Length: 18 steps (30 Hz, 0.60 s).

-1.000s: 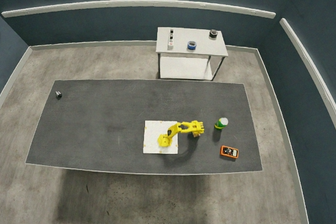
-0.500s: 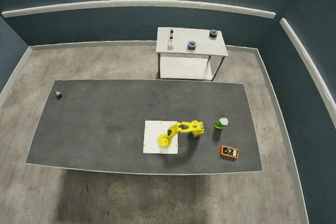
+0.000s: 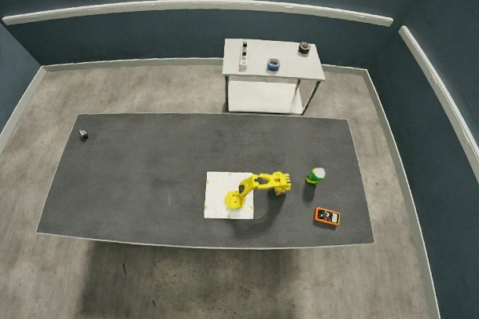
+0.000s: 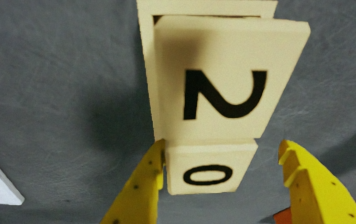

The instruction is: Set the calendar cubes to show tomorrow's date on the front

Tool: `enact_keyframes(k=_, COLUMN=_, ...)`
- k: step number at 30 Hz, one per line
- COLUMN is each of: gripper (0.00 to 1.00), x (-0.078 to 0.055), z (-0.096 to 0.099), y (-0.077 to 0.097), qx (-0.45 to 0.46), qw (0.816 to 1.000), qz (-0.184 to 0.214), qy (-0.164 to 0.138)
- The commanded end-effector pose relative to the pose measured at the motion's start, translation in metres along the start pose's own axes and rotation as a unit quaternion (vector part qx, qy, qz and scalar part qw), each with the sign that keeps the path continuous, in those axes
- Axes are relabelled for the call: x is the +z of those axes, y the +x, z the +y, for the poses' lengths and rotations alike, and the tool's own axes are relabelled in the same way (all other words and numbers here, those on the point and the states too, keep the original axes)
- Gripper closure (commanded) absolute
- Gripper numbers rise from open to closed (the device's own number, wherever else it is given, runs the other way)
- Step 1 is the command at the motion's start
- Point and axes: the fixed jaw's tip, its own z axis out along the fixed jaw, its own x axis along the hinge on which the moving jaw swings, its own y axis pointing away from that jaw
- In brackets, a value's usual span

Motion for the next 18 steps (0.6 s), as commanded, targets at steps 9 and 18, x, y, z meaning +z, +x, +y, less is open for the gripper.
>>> enact_keyframes(k=9, gripper=0.64, x=-0.011, z=0.001, y=0.001, qx=-0.001, qw=1.0, qz=-0.001, qy=-0.003)
enact_keyframes(k=18, gripper=0.64, x=-0.037, z=0.0, y=0.001, qx=-0.001, qw=1.0, qz=0.0, qy=0.01)
